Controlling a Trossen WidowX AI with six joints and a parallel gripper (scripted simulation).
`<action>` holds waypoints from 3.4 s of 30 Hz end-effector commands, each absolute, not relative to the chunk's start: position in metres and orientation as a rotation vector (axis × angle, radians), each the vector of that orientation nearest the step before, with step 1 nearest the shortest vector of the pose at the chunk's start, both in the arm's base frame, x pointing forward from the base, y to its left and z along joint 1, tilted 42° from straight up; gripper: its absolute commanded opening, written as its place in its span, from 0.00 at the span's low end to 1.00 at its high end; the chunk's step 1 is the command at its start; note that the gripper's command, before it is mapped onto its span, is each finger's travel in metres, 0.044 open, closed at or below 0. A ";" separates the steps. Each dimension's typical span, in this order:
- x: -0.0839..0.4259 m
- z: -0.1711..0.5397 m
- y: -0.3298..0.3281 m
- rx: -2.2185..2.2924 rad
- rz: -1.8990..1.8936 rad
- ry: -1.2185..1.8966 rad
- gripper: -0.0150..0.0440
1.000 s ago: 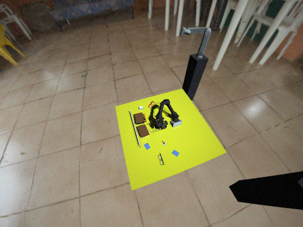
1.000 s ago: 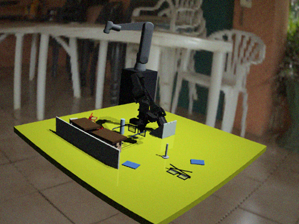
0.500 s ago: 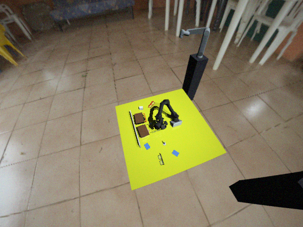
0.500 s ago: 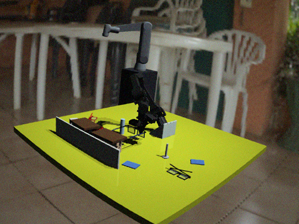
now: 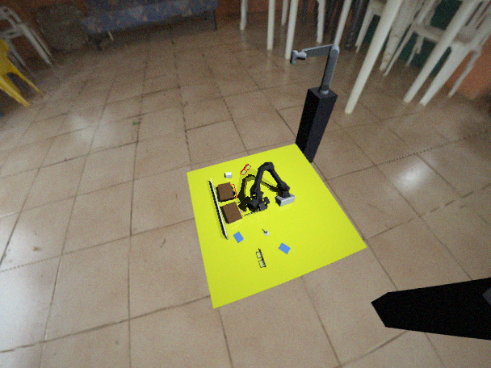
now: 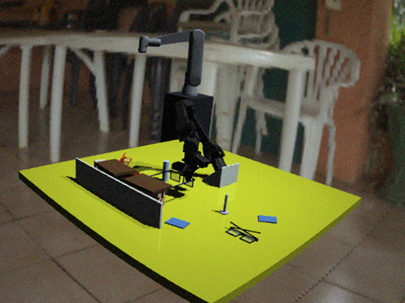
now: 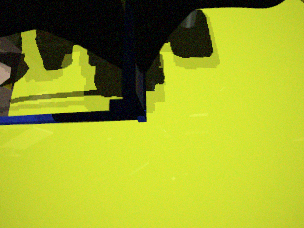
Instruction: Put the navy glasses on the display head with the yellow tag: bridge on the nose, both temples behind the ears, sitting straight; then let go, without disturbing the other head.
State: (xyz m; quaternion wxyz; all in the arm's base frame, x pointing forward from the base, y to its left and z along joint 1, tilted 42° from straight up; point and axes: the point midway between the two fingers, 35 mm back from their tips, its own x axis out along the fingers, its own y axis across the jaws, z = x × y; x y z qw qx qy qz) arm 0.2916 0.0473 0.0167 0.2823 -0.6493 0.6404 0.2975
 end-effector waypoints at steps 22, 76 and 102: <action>0.328 0.016 0.047 -1.739 0.804 1.731 0.25; 0.403 0.016 0.048 -1.739 0.799 1.728 0.25; 0.426 0.014 0.047 -1.740 0.798 1.728 0.25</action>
